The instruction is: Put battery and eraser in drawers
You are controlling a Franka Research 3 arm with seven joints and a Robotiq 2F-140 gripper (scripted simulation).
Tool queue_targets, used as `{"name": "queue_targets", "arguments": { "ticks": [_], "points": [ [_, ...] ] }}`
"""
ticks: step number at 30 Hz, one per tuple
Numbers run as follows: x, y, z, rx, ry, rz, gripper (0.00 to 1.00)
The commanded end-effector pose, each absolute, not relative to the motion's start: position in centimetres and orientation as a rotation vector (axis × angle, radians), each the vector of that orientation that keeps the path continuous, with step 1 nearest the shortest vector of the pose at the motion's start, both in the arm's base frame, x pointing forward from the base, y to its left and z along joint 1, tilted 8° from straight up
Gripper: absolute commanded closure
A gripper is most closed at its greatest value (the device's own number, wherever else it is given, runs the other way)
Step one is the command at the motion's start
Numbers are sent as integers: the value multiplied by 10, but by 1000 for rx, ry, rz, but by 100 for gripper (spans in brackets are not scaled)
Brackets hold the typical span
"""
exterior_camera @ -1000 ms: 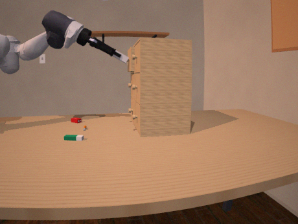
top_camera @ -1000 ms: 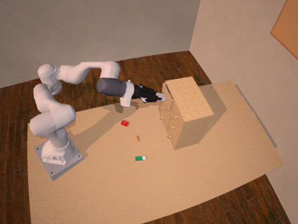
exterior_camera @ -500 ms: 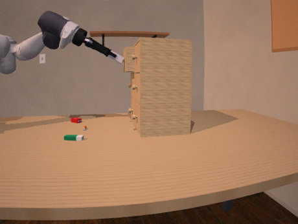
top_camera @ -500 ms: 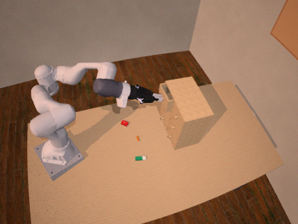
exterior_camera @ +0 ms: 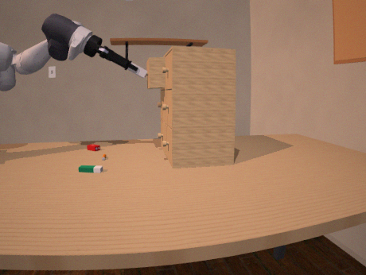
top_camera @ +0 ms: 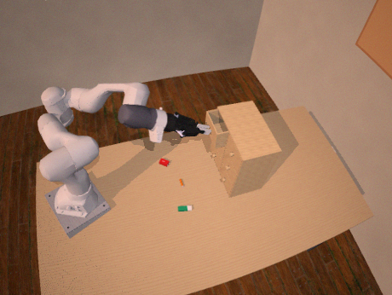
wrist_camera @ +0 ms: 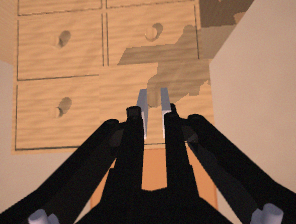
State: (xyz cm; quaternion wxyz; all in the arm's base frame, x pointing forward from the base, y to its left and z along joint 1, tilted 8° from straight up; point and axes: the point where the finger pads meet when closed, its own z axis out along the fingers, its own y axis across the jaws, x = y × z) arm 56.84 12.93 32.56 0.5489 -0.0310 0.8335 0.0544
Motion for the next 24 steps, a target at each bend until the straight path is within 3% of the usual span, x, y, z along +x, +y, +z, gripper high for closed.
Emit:
{"name": "queue_targets", "arguments": {
  "ticks": [1, 24],
  "points": [
    [564, 128, 325, -70, 1975, 127, 92],
    [552, 127, 324, -70, 1975, 127, 92]
  ]
}}
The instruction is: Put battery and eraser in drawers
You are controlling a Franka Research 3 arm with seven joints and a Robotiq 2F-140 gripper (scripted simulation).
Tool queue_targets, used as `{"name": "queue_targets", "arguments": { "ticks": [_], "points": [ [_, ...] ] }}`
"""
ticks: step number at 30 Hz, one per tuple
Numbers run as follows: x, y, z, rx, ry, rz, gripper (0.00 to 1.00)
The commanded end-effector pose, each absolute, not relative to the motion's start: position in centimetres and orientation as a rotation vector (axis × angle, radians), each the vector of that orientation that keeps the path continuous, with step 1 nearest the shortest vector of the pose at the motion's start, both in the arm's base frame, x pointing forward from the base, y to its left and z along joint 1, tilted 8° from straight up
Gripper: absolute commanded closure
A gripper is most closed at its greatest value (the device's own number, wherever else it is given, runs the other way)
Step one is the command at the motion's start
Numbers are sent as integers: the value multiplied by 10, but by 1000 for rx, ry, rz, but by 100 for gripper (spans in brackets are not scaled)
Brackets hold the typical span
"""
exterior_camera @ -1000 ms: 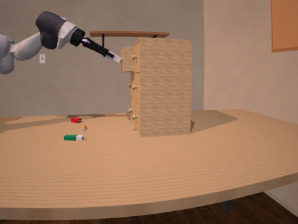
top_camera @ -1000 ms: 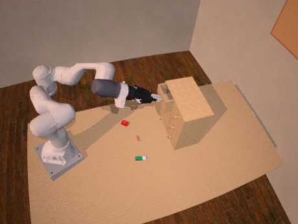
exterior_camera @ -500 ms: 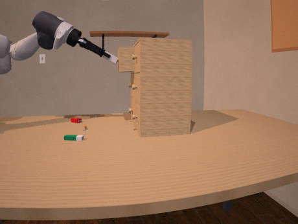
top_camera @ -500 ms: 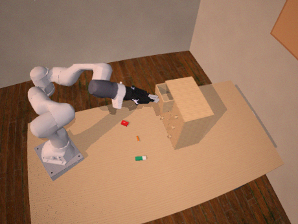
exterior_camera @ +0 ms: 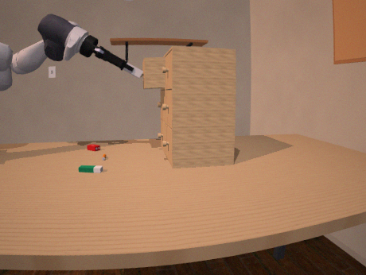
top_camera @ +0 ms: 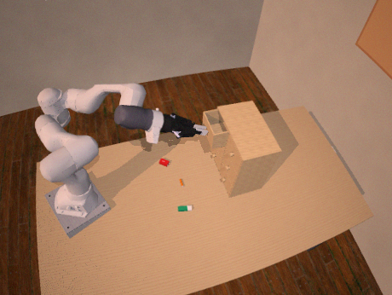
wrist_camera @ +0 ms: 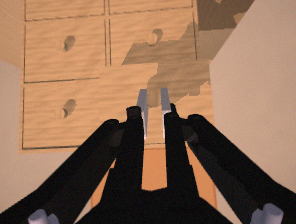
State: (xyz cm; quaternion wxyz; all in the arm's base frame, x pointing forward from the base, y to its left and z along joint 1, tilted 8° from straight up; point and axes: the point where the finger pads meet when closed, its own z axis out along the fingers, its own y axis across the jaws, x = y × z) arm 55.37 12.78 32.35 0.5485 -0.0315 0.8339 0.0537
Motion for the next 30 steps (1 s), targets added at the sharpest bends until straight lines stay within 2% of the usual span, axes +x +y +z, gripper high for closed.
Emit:
{"name": "queue_targets", "arguments": {
  "ticks": [1, 20, 30],
  "points": [
    [552, 127, 324, -70, 1975, 127, 92],
    [552, 127, 324, -70, 1975, 127, 92],
    [552, 127, 324, -70, 1975, 127, 80]
  ]
}}
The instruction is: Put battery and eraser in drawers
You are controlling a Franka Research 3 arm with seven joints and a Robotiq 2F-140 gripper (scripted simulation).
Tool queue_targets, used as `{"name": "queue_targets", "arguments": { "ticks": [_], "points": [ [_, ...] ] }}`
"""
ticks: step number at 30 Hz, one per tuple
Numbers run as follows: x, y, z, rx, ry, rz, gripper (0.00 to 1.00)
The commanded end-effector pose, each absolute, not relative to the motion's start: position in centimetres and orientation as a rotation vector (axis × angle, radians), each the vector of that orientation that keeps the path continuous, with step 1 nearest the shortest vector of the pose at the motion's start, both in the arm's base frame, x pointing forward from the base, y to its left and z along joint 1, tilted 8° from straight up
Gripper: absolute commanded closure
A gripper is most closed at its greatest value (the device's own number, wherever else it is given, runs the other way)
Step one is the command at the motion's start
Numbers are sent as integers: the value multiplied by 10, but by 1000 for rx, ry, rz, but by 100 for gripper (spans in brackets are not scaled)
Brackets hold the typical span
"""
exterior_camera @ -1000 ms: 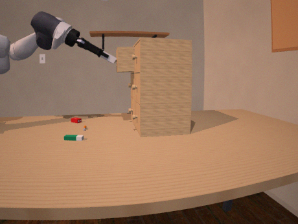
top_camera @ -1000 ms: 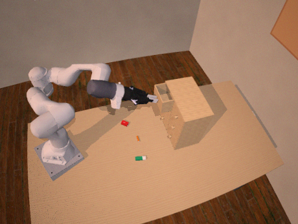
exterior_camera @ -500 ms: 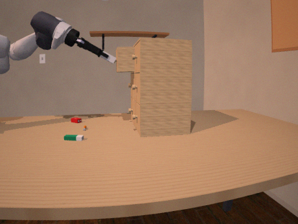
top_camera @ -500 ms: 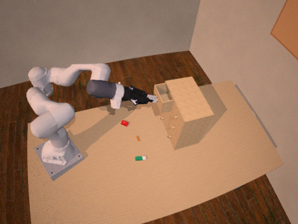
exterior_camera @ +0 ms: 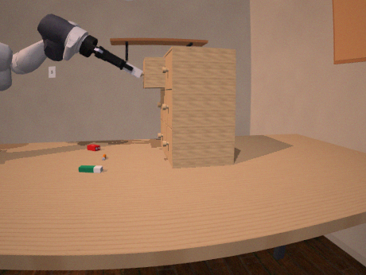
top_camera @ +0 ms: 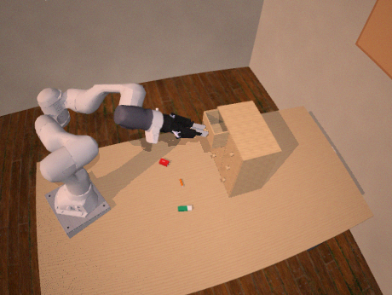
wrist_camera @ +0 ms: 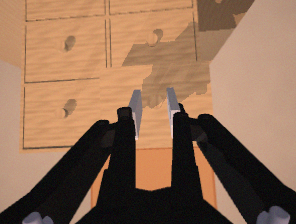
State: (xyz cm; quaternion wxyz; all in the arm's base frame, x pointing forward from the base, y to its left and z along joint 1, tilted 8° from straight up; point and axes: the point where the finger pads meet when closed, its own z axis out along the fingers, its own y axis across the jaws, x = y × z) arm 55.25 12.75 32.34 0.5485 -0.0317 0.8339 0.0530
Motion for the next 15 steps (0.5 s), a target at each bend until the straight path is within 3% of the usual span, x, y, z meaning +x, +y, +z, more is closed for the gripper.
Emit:
{"name": "queue_targets", "arguments": {
  "ticks": [1, 15],
  "points": [
    [552, 127, 324, -70, 1975, 127, 80],
    [526, 124, 321, -70, 1975, 127, 80]
  ]
}}
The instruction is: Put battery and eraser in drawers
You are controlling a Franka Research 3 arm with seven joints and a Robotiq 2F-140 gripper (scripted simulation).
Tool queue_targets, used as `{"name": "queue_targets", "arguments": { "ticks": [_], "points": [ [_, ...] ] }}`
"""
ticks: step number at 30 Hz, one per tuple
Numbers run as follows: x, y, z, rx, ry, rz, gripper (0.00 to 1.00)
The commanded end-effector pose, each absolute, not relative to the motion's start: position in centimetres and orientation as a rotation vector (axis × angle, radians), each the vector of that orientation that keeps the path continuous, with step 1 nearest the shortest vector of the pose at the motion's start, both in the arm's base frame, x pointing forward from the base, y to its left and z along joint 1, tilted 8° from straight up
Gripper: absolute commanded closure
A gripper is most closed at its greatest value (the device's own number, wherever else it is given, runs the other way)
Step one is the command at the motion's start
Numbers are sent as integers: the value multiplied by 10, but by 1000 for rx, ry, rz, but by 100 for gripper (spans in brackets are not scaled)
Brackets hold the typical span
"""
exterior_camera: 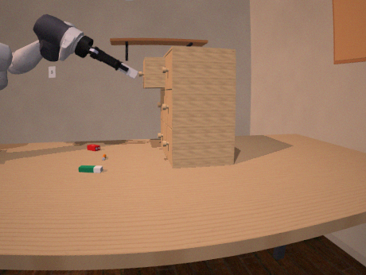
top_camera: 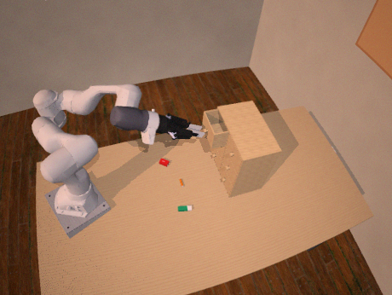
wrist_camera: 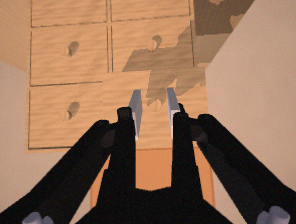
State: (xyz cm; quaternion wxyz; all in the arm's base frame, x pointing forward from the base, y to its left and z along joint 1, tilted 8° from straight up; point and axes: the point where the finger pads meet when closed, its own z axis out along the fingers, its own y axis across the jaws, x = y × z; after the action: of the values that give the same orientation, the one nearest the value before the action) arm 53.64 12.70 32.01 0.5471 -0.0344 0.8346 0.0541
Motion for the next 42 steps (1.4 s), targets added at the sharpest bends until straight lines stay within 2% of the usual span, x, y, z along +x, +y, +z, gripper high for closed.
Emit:
{"name": "queue_targets", "arguments": {
  "ticks": [1, 14, 25, 42],
  "points": [
    [521, 124, 320, -70, 1975, 127, 80],
    [500, 121, 319, -71, 1975, 127, 80],
    [457, 116, 330, -71, 1974, 128, 80],
    [450, 115, 332, -71, 1982, 127, 80]
  ]
}}
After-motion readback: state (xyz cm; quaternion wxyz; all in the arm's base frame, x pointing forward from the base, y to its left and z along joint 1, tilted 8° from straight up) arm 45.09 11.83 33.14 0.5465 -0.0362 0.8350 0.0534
